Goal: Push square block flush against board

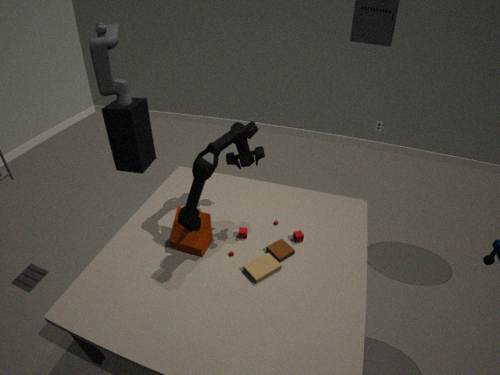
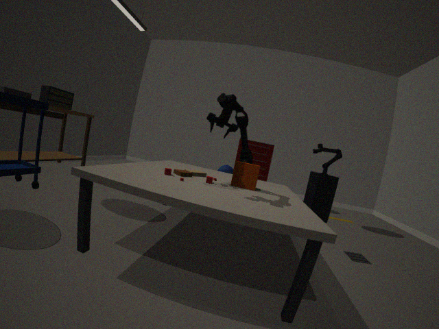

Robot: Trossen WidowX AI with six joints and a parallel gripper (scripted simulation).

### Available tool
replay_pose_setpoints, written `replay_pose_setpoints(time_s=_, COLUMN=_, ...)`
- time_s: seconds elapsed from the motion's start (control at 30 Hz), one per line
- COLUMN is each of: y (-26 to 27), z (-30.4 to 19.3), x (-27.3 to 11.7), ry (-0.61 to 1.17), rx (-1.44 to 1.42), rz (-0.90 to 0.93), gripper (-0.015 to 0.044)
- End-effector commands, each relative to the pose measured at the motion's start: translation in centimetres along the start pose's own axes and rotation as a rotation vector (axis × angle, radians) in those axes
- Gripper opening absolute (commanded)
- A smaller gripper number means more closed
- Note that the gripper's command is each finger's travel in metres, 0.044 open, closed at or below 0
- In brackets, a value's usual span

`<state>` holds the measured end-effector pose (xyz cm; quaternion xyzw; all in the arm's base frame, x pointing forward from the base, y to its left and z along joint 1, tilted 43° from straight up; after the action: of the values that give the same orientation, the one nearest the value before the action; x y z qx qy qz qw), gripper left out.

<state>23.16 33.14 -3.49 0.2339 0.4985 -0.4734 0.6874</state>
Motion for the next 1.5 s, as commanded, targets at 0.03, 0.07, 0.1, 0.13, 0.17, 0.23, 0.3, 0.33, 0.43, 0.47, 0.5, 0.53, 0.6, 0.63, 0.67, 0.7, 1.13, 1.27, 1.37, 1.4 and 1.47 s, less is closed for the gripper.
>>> replay_pose_setpoints(time_s=0.03, y=0.0, z=0.0, x=0.0, ry=0.000, rx=0.000, rz=0.000, gripper=0.0347)
replay_pose_setpoints(time_s=0.07, y=0.1, z=0.3, x=0.1, ry=-0.001, rx=-0.004, rz=0.000, gripper=0.0321)
replay_pose_setpoints(time_s=0.1, y=0.4, z=1.1, x=0.4, ry=-0.004, rx=-0.014, rz=0.000, gripper=0.0295)
replay_pose_setpoints(time_s=0.13, y=0.9, z=2.6, x=0.8, ry=-0.009, rx=-0.031, rz=0.000, gripper=0.0269)
replay_pose_setpoints(time_s=0.17, y=1.3, z=4.3, x=1.5, ry=-0.017, rx=-0.052, rz=-0.002, gripper=0.0242)
replay_pose_setpoints(time_s=0.23, y=1.9, z=7.8, x=2.7, ry=-0.032, rx=-0.095, rz=-0.008, gripper=0.0190)
replay_pose_setpoints(time_s=0.3, y=2.1, z=10.4, x=3.7, ry=-0.045, rx=-0.126, rz=-0.015, gripper=0.0137)
replay_pose_setpoints(time_s=0.33, y=2.2, z=11.9, x=4.2, ry=-0.052, rx=-0.144, rz=-0.020, gripper=0.0111)
replay_pose_setpoints(time_s=0.43, y=1.7, z=16.7, x=6.1, ry=-0.077, rx=-0.204, rz=-0.044, gripper=0.0032)
replay_pose_setpoints(time_s=0.47, y=1.4, z=18.3, x=6.8, ry=-0.085, rx=-0.224, rz=-0.054, gripper=0.0006)
replay_pose_setpoints(time_s=0.5, y=0.9, z=19.9, x=7.4, ry=-0.092, rx=-0.245, rz=-0.065, gripper=0.0000)
replay_pose_setpoints(time_s=0.53, y=0.4, z=21.3, x=8.0, ry=-0.099, rx=-0.265, rz=-0.077, gripper=0.0000)
replay_pose_setpoints(time_s=0.6, y=-0.7, z=24.1, x=9.3, ry=-0.112, rx=-0.304, rz=-0.104, gripper=0.0000)
replay_pose_setpoints(time_s=0.63, y=-1.4, z=25.4, x=9.8, ry=-0.118, rx=-0.324, rz=-0.119, gripper=0.0000)
replay_pose_setpoints(time_s=0.67, y=-2.2, z=26.7, x=10.4, ry=-0.123, rx=-0.343, rz=-0.134, gripper=0.0000)
replay_pose_setpoints(time_s=0.7, y=-3.0, z=27.9, x=11.0, ry=-0.127, rx=-0.362, rz=-0.150, gripper=0.0000)
replay_pose_setpoints(time_s=1.13, y=-12.9, z=36.5, x=15.4, ry=-0.121, rx=-0.544, rz=-0.338, gripper=0.0000)
replay_pose_setpoints(time_s=1.27, y=-13.0, z=36.6, x=15.7, ry=-0.121, rx=-0.544, rz=-0.338, gripper=0.0000)
replay_pose_setpoints(time_s=1.37, y=-14.1, z=37.4, x=19.5, ry=-0.121, rx=-0.545, rz=-0.338, gripper=0.0000)
replay_pose_setpoints(time_s=1.4, y=-14.4, z=37.5, x=20.3, ry=-0.122, rx=-0.545, rz=-0.339, gripper=0.0000)
replay_pose_setpoints(time_s=1.47, y=-14.5, z=37.6, x=20.5, ry=-0.122, rx=-0.545, rz=-0.339, gripper=0.0000)
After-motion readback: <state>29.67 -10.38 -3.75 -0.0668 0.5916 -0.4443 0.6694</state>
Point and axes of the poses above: the point midway between the two fingers, 35 mm back from their tips, its own x axis out along the fingers, its own y axis across the jaws, z = x × y, the point moved 1 cm from there along -x, back along the fingers, and after that the axes turned 14 degrees about -x, right-handed, at the moved point
